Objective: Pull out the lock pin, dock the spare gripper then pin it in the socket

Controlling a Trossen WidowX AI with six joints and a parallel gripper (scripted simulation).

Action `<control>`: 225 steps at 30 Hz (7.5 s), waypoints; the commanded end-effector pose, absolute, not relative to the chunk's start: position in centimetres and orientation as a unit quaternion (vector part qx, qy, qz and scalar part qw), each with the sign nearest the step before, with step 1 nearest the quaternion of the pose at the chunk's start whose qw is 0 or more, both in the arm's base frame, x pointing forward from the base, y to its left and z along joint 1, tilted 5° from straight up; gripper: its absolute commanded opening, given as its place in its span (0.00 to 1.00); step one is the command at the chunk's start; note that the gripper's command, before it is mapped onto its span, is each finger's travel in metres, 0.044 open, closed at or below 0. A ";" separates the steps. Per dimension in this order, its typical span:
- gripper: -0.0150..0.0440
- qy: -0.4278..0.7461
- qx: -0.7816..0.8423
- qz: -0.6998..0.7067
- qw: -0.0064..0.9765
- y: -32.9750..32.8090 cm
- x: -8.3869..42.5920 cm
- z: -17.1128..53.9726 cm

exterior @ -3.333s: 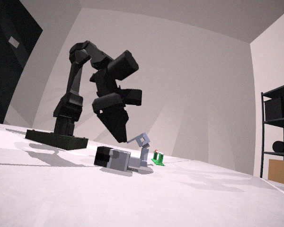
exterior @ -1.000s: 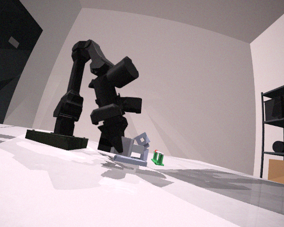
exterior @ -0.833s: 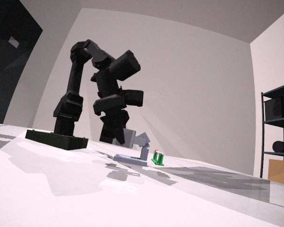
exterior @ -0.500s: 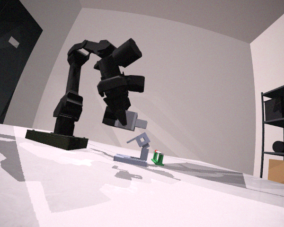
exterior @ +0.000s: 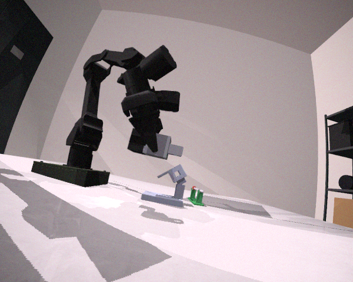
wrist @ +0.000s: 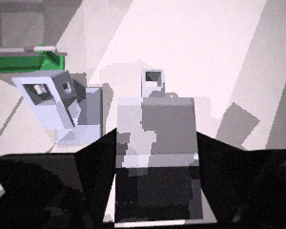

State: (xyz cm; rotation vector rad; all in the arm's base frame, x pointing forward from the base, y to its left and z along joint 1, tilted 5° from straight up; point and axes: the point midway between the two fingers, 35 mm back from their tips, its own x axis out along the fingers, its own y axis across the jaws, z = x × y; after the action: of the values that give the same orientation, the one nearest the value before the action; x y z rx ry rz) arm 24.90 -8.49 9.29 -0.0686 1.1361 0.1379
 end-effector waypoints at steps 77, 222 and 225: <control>0.25 0.655 0.649 0.067 0.382 2.8 24.0 11.0; 0.56 0.623 0.664 0.014 0.414 13.0 20.3 19.7; 0.56 0.625 0.645 0.021 0.440 13.1 20.8 19.7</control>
State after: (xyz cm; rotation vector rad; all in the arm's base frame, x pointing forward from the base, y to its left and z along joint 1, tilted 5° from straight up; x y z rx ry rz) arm 20.36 12.84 19.80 1.6396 1.5672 0.0504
